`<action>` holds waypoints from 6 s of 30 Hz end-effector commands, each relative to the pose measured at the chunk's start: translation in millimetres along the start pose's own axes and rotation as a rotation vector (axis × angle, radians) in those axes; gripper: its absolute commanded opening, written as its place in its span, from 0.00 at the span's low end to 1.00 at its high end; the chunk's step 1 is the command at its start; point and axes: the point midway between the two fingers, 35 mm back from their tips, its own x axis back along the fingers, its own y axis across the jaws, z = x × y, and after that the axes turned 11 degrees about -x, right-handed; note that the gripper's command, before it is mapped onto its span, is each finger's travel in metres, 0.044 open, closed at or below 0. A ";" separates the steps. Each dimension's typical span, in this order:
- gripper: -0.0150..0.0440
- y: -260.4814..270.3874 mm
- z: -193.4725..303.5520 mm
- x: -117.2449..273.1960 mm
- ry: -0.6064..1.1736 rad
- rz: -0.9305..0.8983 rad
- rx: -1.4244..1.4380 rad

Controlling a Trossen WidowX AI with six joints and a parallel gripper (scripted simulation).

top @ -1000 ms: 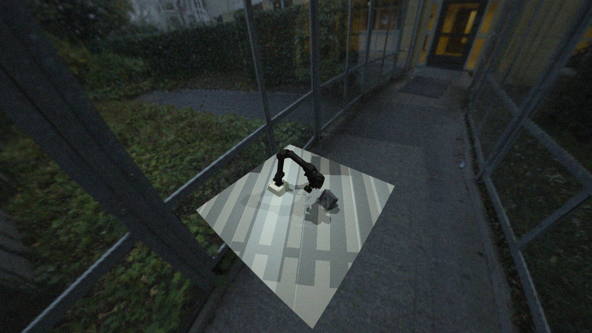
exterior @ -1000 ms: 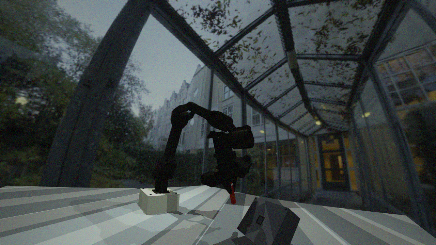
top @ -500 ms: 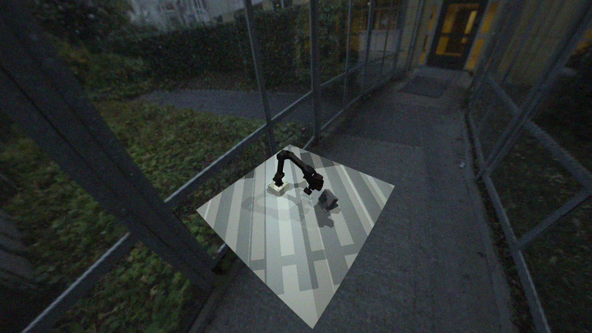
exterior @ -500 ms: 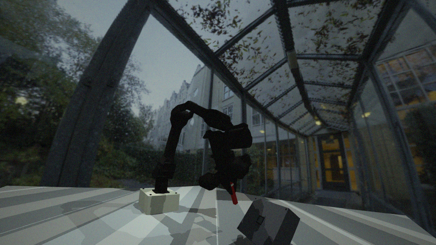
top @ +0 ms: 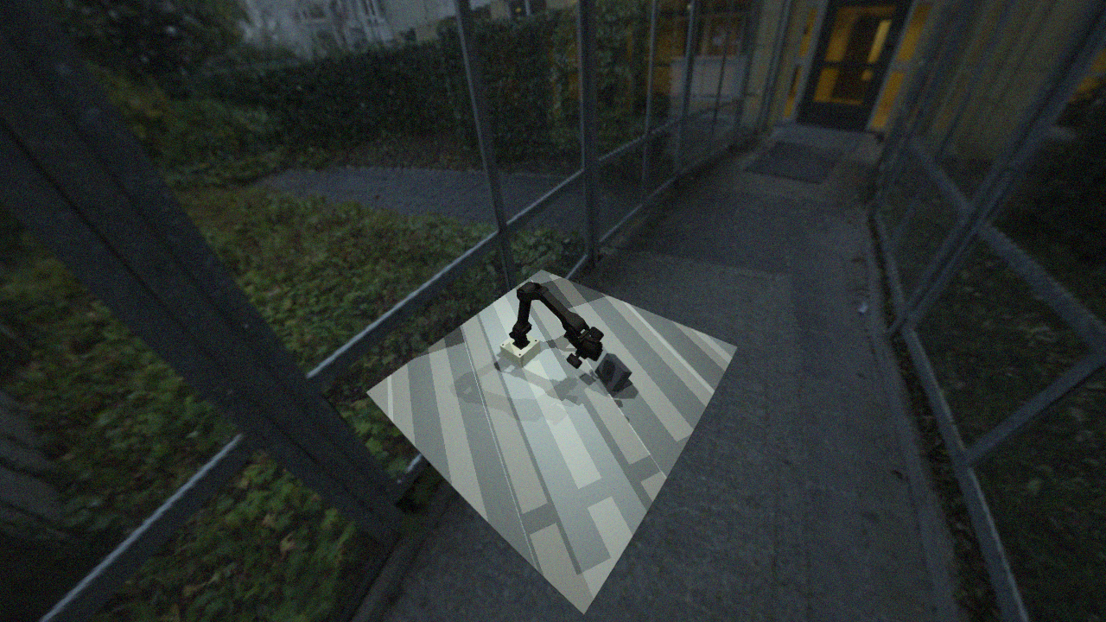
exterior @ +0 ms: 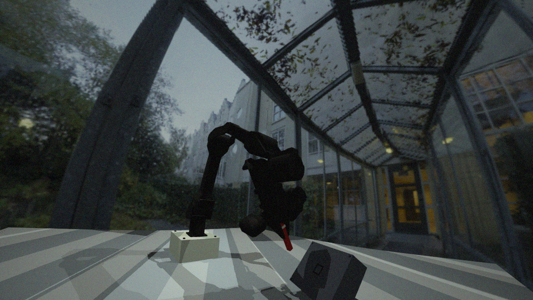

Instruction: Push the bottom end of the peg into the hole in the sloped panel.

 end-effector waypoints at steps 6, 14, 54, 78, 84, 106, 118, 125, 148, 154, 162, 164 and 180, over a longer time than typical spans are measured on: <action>0.25 -6.1 -9.7 2.0 0.003 -0.047 -0.021; 0.25 -10.9 -18.2 7.9 -0.006 -0.091 -0.038; 0.25 -41.8 -58.1 43.3 -0.082 -0.310 -0.109; 0.25 -50.2 -75.4 45.4 -0.125 -0.392 -0.130; 0.25 -47.2 -79.0 37.2 -0.130 -0.402 -0.132; 0.25 -39.6 -85.7 15.8 -0.142 -0.428 -0.138; 0.25 -34.1 -87.8 7.6 -0.143 -0.429 -0.137; 0.25 -30.1 -89.0 0.0 -0.143 -0.429 -0.137; 0.25 -27.6 -89.2 -1.5 -0.149 -0.436 -0.126; 0.25 -29.9 -89.0 -2.5 -0.149 -0.436 -0.126; 0.25 -31.0 -89.1 -4.8 -0.149 -0.436 -0.126; 0.25 -31.1 -89.1 -5.6 -0.149 -0.436 -0.126; 0.25 -29.7 -89.3 -8.7 -0.149 -0.436 -0.126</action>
